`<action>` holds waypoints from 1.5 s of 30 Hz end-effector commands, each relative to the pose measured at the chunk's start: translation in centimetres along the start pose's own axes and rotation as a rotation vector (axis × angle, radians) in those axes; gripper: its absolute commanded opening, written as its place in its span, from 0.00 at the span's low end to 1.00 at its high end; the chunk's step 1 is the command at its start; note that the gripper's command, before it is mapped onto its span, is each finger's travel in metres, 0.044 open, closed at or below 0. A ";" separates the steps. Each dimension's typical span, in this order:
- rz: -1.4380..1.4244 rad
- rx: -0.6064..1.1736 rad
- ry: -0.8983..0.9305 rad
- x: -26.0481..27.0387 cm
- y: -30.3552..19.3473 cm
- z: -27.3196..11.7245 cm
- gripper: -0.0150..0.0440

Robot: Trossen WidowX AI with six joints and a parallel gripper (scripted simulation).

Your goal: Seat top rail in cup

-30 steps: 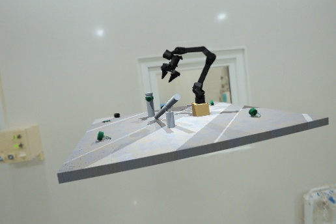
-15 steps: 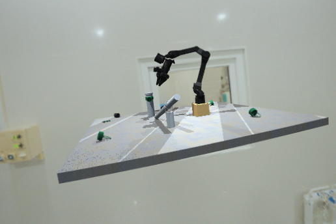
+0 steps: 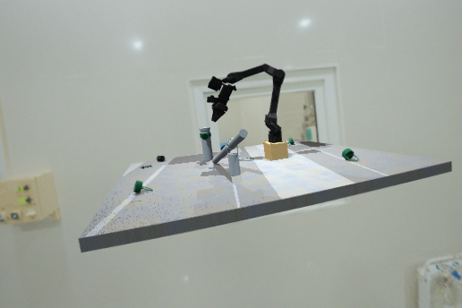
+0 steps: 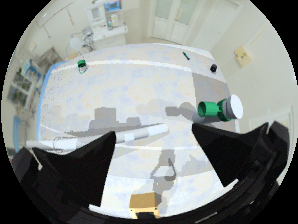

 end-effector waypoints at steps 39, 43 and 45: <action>-1.428 0.029 -0.012 -14.3 -1.7 4.2 1.00; -1.428 0.029 -0.012 -14.3 -2.0 4.7 1.00; -1.428 0.029 -0.012 -14.1 -2.6 5.7 1.00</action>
Point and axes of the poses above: the point midway between the two fingers, 35 mm back from their tips, its own z axis out along the fingers, its own x axis across the jaws, y = z × x, the point moved 1 cm from there along -z, back along the fingers, and after that the axes turned 8 degrees about -z, right-handed, at the moved point
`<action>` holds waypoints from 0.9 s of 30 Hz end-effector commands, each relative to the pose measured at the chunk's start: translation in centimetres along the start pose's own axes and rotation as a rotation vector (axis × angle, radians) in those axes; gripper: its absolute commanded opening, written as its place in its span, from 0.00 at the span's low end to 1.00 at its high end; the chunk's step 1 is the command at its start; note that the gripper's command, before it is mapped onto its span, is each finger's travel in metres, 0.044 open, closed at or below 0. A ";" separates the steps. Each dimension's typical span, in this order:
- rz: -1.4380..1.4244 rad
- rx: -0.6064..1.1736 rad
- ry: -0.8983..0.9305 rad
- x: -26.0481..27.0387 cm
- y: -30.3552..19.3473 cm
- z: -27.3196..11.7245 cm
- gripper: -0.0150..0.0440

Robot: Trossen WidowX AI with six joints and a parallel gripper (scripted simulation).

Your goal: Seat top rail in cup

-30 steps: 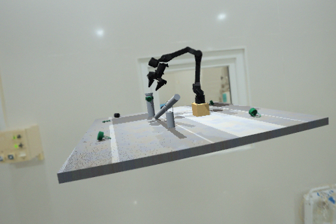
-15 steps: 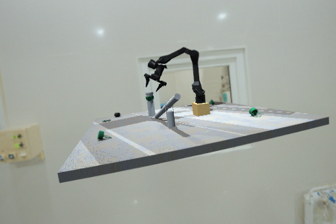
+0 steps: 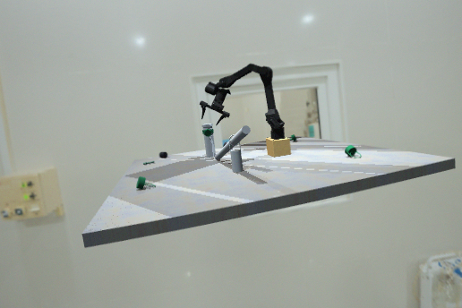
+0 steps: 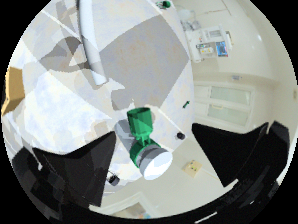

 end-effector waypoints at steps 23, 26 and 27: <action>-0.006 -0.012 0.014 1.4 0.1 4.5 1.00; -0.006 -0.012 0.014 1.4 0.1 5.0 1.00; -0.006 -0.012 0.014 1.4 0.1 5.2 1.00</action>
Point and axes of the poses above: the point midway between the two fingers, 35 mm back from their tips, its own z axis out along the fingers, its own x axis across the jaws, y = z × x, the point moved 1 cm from there along -z, back along the fingers, and after that the axes turned 8 degrees about -z, right-handed, at the moved point
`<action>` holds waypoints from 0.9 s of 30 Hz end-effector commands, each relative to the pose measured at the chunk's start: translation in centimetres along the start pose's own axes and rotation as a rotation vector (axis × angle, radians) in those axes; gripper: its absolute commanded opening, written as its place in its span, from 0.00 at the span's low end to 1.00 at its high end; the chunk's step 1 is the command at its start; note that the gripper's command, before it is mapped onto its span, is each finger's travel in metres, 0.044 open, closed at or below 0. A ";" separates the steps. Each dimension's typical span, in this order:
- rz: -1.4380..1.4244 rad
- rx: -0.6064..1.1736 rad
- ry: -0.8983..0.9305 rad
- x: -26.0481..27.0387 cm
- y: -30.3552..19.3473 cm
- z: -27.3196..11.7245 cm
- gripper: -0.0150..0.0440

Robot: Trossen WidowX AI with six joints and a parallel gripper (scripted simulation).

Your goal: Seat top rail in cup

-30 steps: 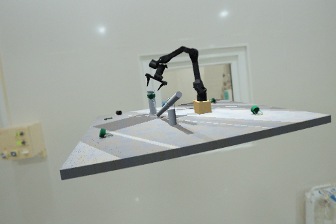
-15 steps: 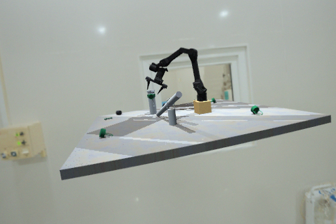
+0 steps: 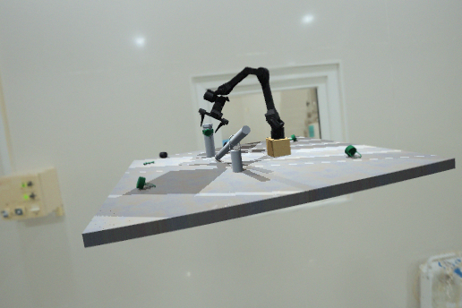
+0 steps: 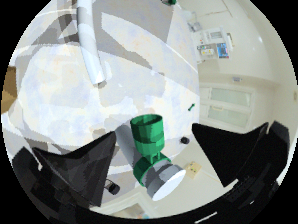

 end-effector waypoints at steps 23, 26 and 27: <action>0.007 -0.004 0.011 0.4 0.1 4.8 1.00; 0.007 -0.004 0.011 0.5 0.2 5.1 1.00; 0.007 -0.004 0.011 0.5 0.2 5.2 1.00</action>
Point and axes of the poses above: the point midway between the two fingers, 35 mm back from their tips, its own z axis out along the fingers, its own x axis across the jaws, y = z × x, the point moved 1 cm from there along -z, back along the fingers, and after that the axes turned 8 degrees about -z, right-handed, at the moved point
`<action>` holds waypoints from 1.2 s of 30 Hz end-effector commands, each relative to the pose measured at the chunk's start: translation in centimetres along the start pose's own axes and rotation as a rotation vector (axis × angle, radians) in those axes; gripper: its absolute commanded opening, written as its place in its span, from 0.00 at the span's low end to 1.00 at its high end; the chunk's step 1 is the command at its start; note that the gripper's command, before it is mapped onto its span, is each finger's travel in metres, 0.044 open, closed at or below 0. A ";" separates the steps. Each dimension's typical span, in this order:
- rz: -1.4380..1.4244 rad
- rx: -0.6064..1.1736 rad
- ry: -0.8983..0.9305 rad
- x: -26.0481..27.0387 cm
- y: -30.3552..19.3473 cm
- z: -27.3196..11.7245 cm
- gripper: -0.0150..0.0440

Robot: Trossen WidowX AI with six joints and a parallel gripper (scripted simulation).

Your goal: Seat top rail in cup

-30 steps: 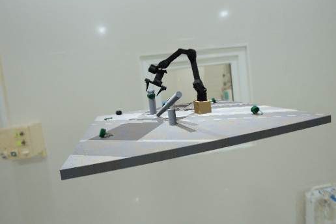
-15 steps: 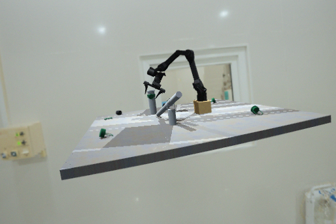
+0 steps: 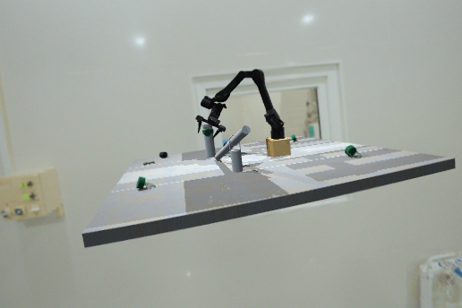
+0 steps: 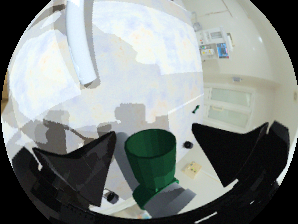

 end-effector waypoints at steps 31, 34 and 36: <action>-0.041 -0.030 0.008 0.8 0.1 0.6 0.25; -0.059 -0.041 0.006 1.0 0.1 0.5 0.25; -0.059 -0.041 0.006 1.0 0.1 0.5 0.25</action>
Point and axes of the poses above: the point midway between the two fingers, 35 mm back from their tips, its own z axis out along the fingers, its own x axis across the jaws, y = z × x, the point moved 1 cm from there along -z, back along the fingers, and after that the axes turned 8 degrees about -z, right-handed, at the moved point
